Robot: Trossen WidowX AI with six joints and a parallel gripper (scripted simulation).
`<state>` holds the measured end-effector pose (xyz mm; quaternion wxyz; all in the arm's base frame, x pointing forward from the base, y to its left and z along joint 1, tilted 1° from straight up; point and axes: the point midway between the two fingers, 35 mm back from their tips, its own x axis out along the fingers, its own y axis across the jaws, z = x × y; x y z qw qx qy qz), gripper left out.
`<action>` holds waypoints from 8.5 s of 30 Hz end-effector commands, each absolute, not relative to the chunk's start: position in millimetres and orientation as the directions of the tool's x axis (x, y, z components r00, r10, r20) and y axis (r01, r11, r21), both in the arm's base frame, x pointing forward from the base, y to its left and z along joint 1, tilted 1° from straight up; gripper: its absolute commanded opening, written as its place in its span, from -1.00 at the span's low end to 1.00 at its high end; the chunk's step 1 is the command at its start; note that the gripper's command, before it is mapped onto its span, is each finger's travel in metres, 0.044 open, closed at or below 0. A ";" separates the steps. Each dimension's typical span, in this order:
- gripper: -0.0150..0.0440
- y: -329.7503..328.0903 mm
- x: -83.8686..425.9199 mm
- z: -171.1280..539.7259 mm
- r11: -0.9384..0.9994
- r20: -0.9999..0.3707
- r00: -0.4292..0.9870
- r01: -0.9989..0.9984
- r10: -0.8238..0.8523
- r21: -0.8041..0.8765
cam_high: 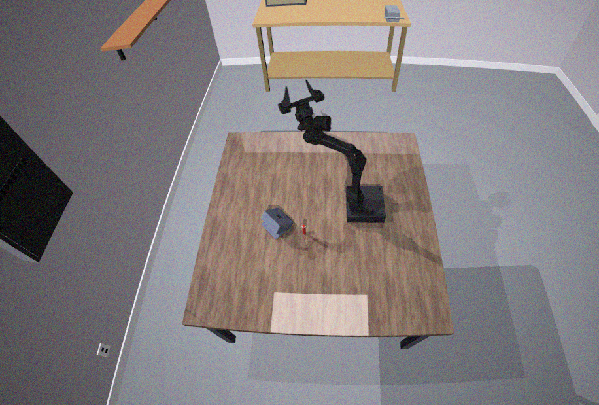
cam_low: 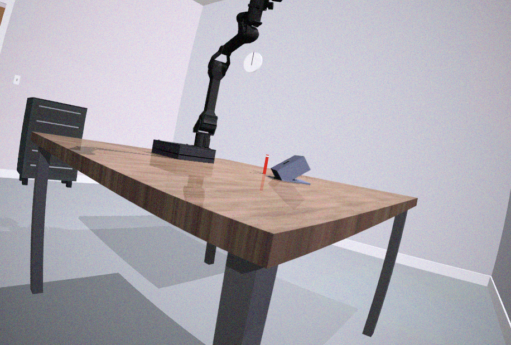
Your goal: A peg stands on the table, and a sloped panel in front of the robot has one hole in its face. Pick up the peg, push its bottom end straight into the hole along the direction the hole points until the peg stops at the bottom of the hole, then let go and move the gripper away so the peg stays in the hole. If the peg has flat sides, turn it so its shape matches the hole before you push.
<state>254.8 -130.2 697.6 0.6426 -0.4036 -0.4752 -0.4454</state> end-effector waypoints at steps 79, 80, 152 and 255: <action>1.00 82.2 371.9 120.5 0.870 -0.928 0.368 -0.475 0.059 -0.133; 1.00 83.6 364.6 115.6 0.868 -0.940 0.336 -0.481 0.055 -0.121; -0.07 95.0 293.3 21.7 0.856 -0.999 0.039 -0.517 -0.005 -0.025; -0.49 35.2 326.9 113.6 0.816 -0.945 0.204 -0.570 0.256 0.098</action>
